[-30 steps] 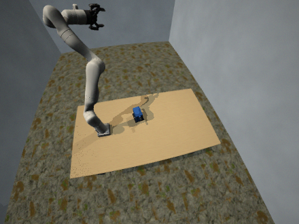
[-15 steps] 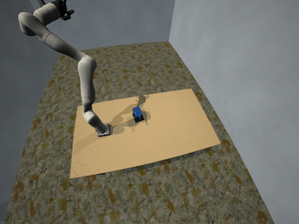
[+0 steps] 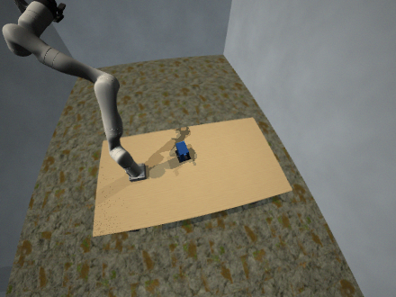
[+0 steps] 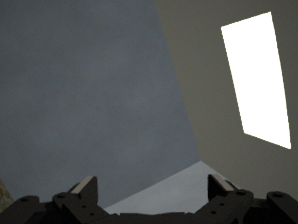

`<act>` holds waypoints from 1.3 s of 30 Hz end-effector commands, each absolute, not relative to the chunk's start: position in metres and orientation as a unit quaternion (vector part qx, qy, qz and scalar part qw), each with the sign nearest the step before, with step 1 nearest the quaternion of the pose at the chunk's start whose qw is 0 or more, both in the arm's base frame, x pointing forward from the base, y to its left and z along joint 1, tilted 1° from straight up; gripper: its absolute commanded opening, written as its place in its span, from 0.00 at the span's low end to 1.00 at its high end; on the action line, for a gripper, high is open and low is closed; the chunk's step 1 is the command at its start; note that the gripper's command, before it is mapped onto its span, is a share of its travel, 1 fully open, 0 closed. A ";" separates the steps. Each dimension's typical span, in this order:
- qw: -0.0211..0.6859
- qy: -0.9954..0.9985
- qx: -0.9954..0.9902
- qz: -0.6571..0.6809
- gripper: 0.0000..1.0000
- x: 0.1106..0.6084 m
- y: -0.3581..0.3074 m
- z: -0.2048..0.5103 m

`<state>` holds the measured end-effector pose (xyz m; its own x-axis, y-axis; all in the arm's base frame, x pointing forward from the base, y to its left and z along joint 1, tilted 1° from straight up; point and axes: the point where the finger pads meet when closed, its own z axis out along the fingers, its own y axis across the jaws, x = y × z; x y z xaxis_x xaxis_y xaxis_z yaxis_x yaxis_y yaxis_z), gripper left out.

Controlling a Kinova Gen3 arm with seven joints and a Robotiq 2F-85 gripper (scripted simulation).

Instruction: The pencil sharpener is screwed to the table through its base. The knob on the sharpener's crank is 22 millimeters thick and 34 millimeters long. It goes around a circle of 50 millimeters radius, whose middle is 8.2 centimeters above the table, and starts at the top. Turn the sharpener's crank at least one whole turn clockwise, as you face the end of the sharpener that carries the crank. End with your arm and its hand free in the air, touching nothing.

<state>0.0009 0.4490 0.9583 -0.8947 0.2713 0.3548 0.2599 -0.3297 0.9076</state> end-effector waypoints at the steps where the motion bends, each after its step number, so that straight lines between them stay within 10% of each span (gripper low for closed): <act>1: -0.004 0.575 0.217 0.788 1.00 -0.016 0.444 0.964; 39: -0.095 0.537 0.146 0.825 1.00 -0.114 0.407 1.001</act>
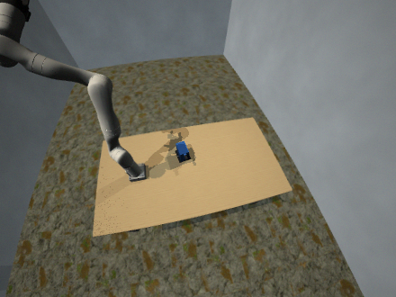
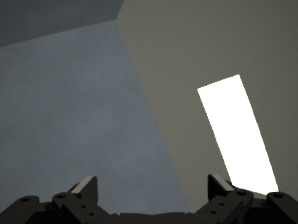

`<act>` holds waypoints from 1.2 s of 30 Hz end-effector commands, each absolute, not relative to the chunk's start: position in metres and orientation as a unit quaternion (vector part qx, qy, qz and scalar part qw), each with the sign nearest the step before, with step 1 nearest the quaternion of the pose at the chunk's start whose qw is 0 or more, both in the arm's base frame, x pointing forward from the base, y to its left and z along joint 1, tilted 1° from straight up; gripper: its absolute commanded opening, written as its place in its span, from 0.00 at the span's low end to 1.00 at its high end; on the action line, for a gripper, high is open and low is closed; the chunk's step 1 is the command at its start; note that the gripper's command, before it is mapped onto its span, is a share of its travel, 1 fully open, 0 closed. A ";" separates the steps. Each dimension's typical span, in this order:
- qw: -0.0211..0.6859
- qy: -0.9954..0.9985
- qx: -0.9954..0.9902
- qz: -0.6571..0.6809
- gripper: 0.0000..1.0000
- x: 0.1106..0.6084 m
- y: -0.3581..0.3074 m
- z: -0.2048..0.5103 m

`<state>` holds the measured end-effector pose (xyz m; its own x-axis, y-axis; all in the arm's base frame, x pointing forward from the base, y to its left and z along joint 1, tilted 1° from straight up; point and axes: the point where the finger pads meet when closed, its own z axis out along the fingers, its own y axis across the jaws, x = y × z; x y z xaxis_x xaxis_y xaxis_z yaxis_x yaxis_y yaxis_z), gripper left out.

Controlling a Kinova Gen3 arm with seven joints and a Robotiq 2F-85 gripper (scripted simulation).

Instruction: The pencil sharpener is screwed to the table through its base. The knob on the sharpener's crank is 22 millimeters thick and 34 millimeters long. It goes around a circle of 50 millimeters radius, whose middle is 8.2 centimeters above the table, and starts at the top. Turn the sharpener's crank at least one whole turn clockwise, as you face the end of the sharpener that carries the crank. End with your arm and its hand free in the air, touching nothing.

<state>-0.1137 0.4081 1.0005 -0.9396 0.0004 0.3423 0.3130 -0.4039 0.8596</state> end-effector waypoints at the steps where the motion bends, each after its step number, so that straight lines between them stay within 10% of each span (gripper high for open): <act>1: 0.095 -0.537 -0.146 -0.825 1.00 -0.114 0.407 1.001; 36: 0.198 -0.490 -0.066 -0.847 1.00 -0.213 0.341 1.034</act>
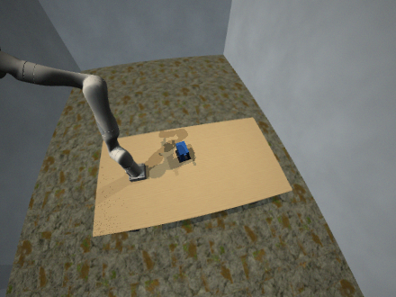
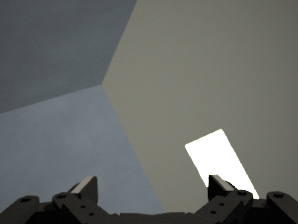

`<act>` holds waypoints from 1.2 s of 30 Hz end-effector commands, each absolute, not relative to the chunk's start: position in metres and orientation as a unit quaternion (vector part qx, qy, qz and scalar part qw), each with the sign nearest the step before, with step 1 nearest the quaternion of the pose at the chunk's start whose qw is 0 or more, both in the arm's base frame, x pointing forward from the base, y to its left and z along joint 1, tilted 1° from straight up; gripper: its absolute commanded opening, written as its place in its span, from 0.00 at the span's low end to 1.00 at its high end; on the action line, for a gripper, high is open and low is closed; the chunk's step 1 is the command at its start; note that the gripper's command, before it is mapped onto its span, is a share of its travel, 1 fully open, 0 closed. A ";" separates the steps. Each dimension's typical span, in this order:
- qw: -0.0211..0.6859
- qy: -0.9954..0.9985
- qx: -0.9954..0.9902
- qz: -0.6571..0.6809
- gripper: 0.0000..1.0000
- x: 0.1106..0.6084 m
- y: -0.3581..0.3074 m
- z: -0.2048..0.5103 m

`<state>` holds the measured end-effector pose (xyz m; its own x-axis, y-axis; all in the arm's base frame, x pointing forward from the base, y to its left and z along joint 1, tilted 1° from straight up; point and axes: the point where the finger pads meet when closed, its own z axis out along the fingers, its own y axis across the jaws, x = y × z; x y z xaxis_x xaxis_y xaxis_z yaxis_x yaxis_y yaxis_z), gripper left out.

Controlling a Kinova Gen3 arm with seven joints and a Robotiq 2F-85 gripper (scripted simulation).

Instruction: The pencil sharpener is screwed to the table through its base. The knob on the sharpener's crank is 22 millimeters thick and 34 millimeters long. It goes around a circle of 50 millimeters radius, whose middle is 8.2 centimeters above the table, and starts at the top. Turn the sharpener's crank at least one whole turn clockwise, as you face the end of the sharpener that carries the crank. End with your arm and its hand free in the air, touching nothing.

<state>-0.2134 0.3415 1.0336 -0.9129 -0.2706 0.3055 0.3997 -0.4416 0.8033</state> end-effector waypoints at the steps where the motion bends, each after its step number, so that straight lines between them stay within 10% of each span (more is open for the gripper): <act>1: 0.198 -0.490 -0.066 -0.847 1.00 -0.213 0.341 1.034; 36: 0.339 -0.416 0.042 -0.843 1.00 -0.322 0.213 1.063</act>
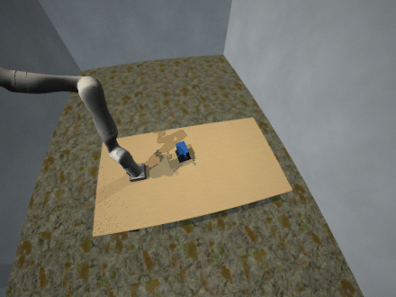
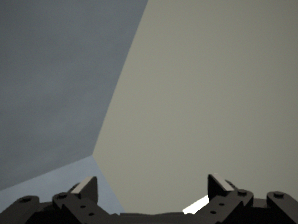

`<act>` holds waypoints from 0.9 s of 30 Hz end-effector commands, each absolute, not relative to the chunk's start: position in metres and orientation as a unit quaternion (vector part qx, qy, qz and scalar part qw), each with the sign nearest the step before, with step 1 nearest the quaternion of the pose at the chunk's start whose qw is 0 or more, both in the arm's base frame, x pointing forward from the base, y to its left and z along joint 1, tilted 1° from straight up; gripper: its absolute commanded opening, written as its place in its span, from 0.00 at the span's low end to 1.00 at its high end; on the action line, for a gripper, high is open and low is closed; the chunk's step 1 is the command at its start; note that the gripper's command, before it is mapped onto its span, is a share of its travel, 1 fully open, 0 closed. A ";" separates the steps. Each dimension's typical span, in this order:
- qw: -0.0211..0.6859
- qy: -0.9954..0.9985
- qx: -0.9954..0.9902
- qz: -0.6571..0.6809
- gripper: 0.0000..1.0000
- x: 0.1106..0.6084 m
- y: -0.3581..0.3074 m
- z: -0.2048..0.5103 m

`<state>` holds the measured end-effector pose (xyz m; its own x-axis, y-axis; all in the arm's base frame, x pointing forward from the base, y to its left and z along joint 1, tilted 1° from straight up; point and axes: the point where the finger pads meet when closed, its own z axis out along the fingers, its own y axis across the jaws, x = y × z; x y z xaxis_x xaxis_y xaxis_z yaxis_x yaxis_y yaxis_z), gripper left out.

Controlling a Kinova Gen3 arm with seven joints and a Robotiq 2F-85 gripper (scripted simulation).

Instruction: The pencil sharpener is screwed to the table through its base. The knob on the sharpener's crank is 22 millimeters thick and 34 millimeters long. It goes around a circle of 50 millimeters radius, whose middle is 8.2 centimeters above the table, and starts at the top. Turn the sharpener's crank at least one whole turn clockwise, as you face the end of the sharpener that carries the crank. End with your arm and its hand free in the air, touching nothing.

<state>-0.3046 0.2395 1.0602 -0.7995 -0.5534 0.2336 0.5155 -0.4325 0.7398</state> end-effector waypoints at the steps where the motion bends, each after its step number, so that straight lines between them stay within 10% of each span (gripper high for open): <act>1: 0.339 -0.416 0.042 -0.843 1.00 -0.322 0.213 1.063; 27: 0.425 -0.365 0.110 -0.821 1.00 -0.371 0.114 1.072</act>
<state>-0.3675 0.1195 1.0722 -0.6210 -0.7721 0.1348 0.6165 -0.3750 0.6924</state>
